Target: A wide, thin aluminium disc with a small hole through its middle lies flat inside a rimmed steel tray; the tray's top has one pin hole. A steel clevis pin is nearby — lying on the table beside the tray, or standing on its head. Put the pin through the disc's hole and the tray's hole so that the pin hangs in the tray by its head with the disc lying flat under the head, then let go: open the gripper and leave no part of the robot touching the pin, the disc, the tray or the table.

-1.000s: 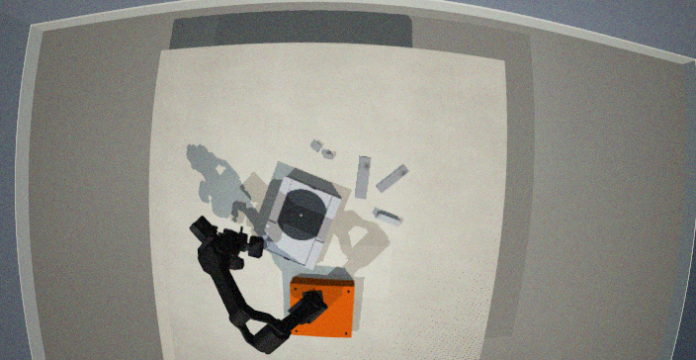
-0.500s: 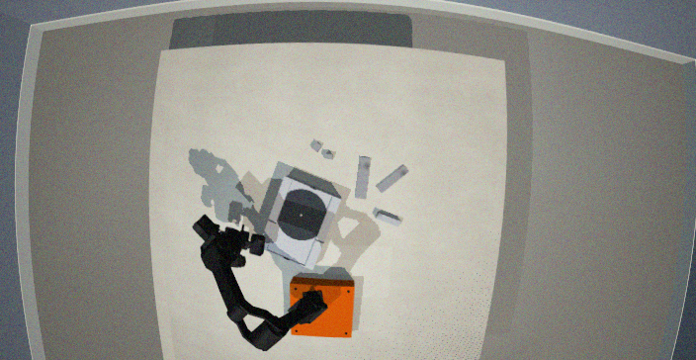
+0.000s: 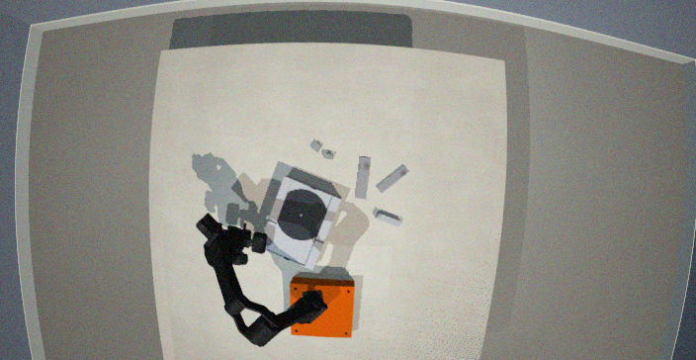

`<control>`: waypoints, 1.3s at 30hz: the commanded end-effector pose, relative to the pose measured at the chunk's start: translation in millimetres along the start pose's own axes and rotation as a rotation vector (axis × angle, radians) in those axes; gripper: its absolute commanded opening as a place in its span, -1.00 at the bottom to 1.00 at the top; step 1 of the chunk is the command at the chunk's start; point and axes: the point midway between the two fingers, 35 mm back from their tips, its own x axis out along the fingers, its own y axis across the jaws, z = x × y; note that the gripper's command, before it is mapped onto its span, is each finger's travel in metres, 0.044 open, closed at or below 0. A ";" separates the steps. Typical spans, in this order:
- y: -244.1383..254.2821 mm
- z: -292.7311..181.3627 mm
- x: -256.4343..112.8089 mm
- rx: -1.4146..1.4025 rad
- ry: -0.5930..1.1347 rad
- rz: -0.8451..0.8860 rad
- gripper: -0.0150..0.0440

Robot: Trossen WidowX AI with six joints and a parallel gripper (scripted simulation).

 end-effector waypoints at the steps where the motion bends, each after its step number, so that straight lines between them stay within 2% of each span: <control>1: 3.3 2.3 10.3 -0.001 -0.010 0.014 -0.49; 10: 3.5 2.5 24.1 -0.001 -0.010 0.014 -0.49; 28: 3.5 2.5 24.4 -0.001 -0.010 0.014 -0.49; 34: 2.6 1.7 22.5 -0.001 -0.007 0.010 0.04; 39: 2.6 2.3 22.5 -0.002 0.008 0.013 0.05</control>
